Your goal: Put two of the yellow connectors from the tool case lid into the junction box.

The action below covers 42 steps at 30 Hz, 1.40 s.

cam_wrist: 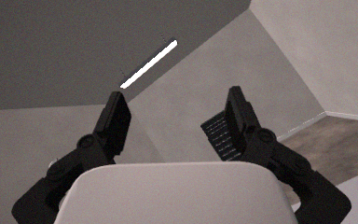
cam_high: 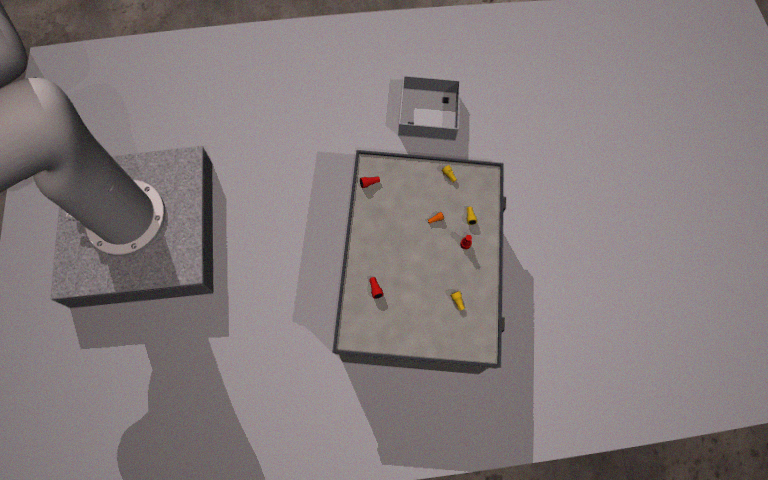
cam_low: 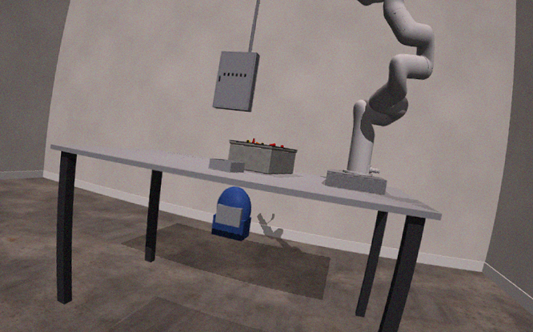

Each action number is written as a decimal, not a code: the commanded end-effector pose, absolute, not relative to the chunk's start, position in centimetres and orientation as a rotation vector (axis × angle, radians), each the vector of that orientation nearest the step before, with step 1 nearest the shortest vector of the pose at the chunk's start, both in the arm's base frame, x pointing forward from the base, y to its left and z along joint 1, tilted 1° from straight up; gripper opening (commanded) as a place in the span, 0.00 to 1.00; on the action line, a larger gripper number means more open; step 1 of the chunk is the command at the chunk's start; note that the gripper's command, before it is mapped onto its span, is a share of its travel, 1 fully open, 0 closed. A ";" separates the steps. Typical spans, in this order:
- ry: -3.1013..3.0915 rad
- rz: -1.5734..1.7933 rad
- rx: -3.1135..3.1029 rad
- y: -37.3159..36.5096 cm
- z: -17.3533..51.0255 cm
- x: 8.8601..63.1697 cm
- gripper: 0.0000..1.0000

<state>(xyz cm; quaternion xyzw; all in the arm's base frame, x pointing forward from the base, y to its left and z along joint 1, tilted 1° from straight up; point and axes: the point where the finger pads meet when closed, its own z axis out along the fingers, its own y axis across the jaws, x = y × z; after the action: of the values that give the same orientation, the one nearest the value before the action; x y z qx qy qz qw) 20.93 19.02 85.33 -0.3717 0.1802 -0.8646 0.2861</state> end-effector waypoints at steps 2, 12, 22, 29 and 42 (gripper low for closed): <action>0.483 -2.311 -0.992 19.0 85.4 20.9 1.00; 0.483 -2.311 -0.992 19.0 85.4 20.9 1.00; 0.483 -2.310 -0.995 19.0 85.3 21.0 1.00; 0.492 -2.300 -1.031 19.5 84.4 22.4 1.00; 0.565 -2.234 -1.214 20.9 79.2 29.7 1.00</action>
<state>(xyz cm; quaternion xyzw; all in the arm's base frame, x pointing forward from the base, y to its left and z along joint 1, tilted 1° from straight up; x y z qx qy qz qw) 26.84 20.54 81.20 -0.4252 0.1967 -0.8403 0.2727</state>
